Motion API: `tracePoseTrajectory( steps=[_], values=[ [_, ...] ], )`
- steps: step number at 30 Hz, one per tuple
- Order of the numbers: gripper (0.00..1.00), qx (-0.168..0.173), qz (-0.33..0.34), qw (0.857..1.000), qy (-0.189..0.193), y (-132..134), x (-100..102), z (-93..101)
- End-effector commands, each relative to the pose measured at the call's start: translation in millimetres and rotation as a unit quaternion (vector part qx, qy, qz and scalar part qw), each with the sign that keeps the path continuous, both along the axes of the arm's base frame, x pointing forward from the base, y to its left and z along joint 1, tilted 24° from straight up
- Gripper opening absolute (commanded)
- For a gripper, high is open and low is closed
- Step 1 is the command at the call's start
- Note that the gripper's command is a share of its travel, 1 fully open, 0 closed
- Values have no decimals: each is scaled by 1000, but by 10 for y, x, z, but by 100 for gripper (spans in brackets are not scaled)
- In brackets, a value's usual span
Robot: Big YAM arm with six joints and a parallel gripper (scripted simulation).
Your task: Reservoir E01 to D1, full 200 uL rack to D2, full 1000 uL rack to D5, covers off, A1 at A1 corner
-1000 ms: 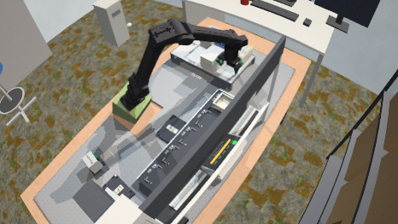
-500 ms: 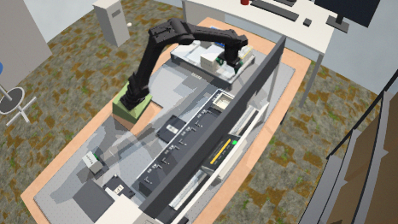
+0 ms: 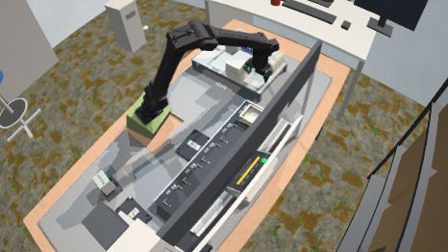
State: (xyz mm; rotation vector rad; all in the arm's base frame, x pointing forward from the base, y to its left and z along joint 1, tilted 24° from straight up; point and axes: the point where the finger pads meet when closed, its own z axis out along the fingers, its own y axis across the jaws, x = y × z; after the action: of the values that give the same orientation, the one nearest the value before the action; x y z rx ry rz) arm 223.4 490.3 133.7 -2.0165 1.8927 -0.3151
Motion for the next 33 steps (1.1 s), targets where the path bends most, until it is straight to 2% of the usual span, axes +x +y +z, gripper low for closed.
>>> tracePoseTrajectory(
  steps=[1,4,6,11,12,13,19,22,24,25,27,28,30,33],
  values=[
    [100,42,6,999,-10,198,-86,463],
    [100,42,6,999,-11,187,-101,511],
    [100,35,0,999,-9,165,-56,466],
    [100,28,4,1000,-7,111,-134,448],
    [100,40,6,999,-11,156,-149,583],
    [100,42,6,999,-11,168,-151,621],
    [100,42,0,999,-12,128,-136,715],
    [100,35,6,999,-9,155,-211,679],
    [100,29,6,1000,-7,79,-244,665],
    [100,34,6,999,-9,83,-249,728],
    [100,34,6,999,-9,83,-249,728],
    [100,33,-8,999,-9,78,-108,721],
    [100,43,-3,999,-11,91,-169,855],
    [100,43,6,999,-11,118,-277,901]
  ],
)
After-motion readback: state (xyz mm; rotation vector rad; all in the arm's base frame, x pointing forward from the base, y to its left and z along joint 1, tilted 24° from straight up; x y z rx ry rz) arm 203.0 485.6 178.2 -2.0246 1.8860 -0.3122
